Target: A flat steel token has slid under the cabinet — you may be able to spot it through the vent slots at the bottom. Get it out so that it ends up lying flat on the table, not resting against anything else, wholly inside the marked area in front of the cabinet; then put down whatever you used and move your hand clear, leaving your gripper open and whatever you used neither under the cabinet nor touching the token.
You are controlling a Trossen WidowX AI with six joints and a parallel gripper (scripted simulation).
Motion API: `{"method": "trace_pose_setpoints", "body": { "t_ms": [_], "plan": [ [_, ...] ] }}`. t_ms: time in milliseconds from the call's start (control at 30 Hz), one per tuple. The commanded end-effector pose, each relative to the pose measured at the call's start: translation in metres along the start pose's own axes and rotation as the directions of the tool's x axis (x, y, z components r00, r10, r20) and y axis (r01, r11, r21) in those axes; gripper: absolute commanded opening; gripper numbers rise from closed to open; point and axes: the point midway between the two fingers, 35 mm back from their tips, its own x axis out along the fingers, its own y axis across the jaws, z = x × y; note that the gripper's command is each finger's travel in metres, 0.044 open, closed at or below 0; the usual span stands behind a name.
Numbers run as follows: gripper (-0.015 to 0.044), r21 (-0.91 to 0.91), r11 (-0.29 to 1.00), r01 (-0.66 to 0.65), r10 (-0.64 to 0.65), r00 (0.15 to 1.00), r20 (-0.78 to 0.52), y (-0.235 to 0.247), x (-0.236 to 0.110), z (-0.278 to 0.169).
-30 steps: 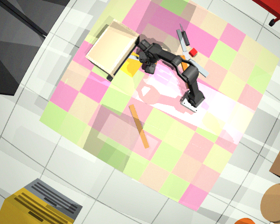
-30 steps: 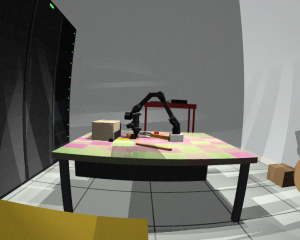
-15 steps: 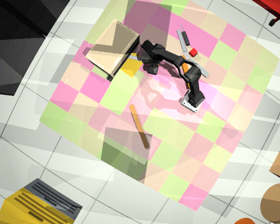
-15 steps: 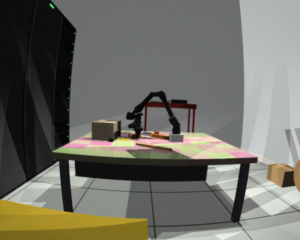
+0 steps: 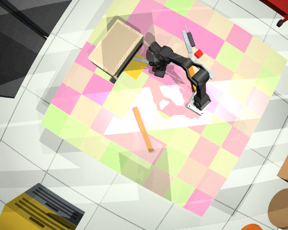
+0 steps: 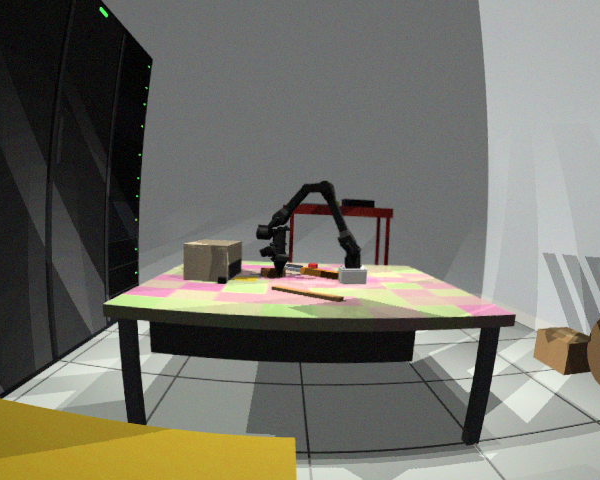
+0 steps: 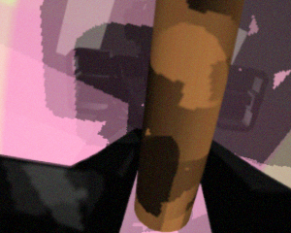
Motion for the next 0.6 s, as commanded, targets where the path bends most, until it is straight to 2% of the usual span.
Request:
{"method": "trace_pose_setpoints", "body": {
  "t_ms": [0, 567],
  "plan": [
    [0.0, 0.0, 1.0, -0.002, 0.002, 1.0, 0.0, 0.0, 0.001, -0.007],
    [0.0, 0.0, 1.0, -0.002, 0.002, 1.0, -0.002, -0.001, 0.001, -0.028]
  ]
}}
